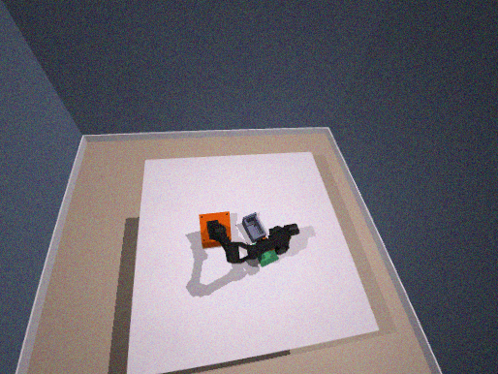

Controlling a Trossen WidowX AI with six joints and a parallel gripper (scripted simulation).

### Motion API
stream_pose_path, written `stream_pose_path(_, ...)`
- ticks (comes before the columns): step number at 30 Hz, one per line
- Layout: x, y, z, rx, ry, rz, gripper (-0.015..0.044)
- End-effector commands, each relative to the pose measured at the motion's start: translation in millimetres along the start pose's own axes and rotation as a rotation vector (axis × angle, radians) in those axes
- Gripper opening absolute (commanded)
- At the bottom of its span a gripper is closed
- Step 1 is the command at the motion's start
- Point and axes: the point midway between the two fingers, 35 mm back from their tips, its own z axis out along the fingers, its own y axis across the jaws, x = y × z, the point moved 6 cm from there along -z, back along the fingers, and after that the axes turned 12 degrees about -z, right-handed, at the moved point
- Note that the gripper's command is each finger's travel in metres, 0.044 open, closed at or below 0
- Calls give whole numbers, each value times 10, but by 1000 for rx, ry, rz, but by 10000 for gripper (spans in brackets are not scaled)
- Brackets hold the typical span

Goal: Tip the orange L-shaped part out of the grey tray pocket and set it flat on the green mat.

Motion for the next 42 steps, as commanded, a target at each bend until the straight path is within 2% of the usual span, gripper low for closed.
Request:
stream_pose_path(1,-41,-9,-10,-2,-2,-6,0)
stream_pose_path(42,-45,-8,591,-1,-5,-5,0)
